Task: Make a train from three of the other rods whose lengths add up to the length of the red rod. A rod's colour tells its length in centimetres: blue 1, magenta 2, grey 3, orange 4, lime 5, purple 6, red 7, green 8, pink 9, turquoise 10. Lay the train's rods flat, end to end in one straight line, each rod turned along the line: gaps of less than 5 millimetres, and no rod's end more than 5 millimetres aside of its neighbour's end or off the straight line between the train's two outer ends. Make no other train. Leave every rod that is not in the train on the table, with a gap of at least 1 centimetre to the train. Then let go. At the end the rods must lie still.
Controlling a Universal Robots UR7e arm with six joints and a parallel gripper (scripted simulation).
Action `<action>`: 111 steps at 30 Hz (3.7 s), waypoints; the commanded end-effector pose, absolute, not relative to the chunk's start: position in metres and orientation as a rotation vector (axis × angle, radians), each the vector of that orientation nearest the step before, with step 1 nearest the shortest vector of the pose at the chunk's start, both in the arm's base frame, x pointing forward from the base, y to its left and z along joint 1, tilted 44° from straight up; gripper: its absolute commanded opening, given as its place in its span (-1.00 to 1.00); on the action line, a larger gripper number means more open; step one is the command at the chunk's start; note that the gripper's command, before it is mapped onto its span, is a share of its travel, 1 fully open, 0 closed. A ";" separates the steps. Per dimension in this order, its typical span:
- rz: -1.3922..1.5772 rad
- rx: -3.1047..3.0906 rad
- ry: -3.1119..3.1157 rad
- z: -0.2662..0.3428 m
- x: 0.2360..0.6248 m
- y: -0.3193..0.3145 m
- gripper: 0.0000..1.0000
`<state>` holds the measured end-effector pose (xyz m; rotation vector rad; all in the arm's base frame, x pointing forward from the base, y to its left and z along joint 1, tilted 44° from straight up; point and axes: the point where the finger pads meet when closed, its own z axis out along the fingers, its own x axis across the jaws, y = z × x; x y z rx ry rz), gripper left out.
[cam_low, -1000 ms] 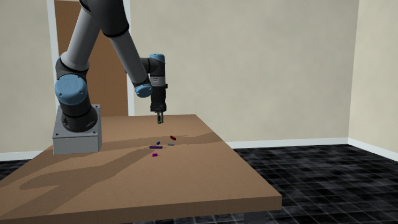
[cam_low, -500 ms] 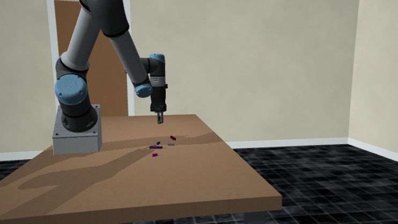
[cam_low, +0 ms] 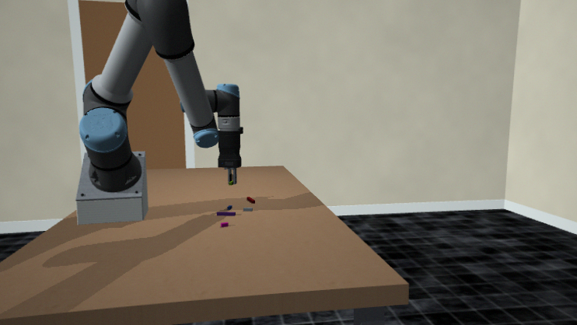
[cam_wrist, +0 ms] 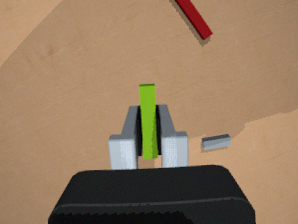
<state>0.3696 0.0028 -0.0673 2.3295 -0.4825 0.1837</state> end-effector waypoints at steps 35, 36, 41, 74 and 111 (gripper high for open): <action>0.188 2.331 -0.481 -0.117 0.370 -0.045 -0.52; 0.188 2.331 -0.481 -0.117 0.370 -0.045 -0.52; 0.188 2.331 -0.481 -0.117 0.370 -0.045 -0.52; 0.188 2.331 -0.481 -0.120 0.370 -0.049 -0.52; 0.188 2.331 -0.481 -0.125 0.370 -0.053 -0.52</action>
